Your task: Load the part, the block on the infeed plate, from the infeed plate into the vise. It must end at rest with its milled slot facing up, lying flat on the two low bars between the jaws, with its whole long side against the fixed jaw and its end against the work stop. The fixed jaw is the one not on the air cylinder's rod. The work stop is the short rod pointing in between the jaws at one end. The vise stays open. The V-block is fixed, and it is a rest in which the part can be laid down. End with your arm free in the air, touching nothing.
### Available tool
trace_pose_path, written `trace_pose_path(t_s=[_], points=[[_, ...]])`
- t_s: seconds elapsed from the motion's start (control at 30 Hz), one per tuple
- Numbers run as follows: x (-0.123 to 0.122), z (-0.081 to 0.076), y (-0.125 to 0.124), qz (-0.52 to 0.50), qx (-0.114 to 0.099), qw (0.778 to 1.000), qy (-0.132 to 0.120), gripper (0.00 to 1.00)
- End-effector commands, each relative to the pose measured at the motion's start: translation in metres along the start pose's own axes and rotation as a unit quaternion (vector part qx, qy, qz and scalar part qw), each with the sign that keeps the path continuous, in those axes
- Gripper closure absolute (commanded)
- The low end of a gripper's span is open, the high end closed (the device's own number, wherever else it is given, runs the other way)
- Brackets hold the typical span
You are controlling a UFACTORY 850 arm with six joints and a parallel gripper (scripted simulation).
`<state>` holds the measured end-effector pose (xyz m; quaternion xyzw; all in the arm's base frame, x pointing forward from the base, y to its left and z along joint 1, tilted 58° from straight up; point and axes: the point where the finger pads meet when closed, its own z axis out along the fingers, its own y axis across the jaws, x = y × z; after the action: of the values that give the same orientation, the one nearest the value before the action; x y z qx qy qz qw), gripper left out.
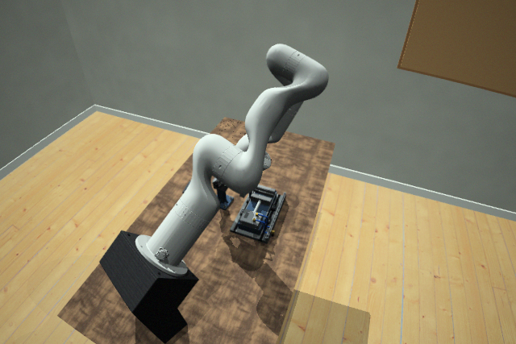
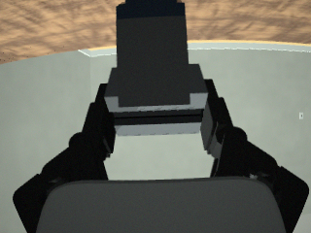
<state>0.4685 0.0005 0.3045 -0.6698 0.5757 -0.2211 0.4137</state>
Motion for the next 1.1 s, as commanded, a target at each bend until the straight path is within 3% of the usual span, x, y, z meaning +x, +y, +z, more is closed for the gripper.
trace_pose_path(t_s=[0.0, 1.07], points=[[-0.001, -0.001, 0.0, 0.0, 0.0, 1.0, 0.0, 1.0], [-0.012, -0.012, 0.0, 0.0, 0.0, 1.0, 0.0, 1.0]])
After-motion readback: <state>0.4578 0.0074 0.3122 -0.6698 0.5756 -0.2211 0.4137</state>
